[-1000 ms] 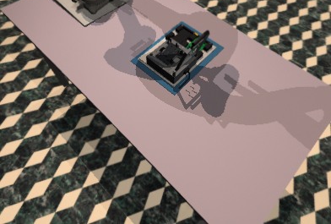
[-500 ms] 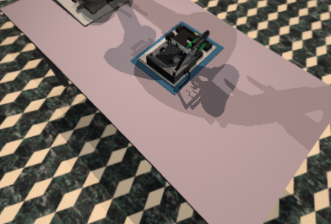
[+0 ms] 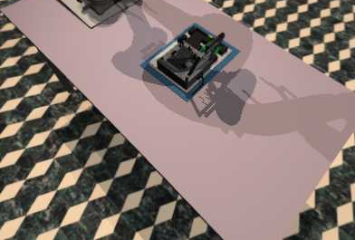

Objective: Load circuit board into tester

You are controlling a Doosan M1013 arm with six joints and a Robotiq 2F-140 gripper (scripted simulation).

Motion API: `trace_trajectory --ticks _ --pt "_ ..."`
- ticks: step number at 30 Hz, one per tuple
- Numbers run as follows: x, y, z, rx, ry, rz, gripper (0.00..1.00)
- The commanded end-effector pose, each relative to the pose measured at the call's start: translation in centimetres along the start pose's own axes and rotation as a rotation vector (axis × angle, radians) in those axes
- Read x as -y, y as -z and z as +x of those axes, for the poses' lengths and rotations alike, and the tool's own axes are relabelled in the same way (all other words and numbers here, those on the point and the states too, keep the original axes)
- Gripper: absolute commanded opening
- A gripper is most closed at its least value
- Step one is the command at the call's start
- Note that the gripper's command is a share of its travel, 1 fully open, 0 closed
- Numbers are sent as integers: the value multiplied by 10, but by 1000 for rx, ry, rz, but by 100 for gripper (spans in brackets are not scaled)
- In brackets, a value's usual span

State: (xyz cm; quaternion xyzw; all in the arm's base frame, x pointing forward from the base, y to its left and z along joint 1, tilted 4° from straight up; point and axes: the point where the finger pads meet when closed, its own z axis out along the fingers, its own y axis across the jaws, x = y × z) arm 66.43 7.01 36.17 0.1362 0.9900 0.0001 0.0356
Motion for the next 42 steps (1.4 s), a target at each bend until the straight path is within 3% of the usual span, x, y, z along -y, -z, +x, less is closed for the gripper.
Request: trace_trajectory --ticks 1,16,24,30,36,38,42 --pt "0 0 0 -2 122 -6 58" --pt "0 0 0 -2 187 -6 58" --pt "1 -12 2 -2 187 -6 58" --pt "2 -47 6 -2 187 -6 58" --pt "4 -102 13 -2 187 -6 58" --pt "4 -102 13 -2 187 -6 58" --pt "6 -142 18 -2 187 -6 58"
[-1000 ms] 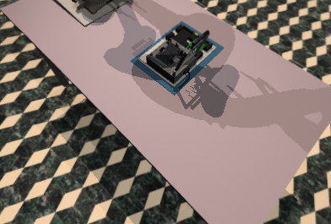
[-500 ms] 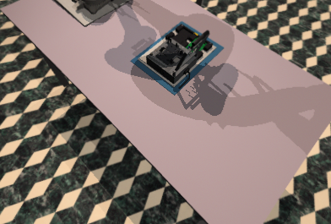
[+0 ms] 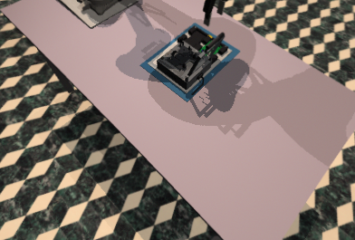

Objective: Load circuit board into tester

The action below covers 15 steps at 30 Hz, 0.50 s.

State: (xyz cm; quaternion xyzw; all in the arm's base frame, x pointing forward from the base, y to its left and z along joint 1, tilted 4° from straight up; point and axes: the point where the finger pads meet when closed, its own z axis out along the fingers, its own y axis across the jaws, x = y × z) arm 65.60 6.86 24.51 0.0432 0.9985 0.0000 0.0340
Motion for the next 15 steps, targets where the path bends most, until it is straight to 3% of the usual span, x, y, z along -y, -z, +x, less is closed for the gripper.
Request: trace_trajectory --ticks 1,9,15 --pt "1 -36 4 2 0 0 58" --pt "2 -99 12 2 0 0 58" --pt "2 -115 14 2 0 0 58"
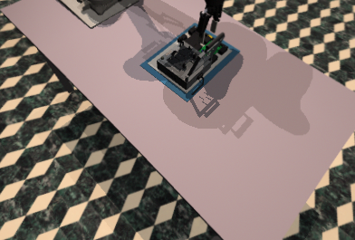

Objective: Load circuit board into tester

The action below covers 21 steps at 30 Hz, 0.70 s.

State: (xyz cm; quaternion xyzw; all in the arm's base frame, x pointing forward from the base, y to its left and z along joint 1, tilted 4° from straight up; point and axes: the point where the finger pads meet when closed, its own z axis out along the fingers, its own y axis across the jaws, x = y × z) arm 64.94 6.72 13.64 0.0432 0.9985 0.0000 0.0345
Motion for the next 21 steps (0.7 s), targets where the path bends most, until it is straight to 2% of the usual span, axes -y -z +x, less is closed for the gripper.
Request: trace_trajectory --ticks 1,21 --pt "0 -10 1 1 0 0 58" --pt "0 -14 1 1 0 0 58"
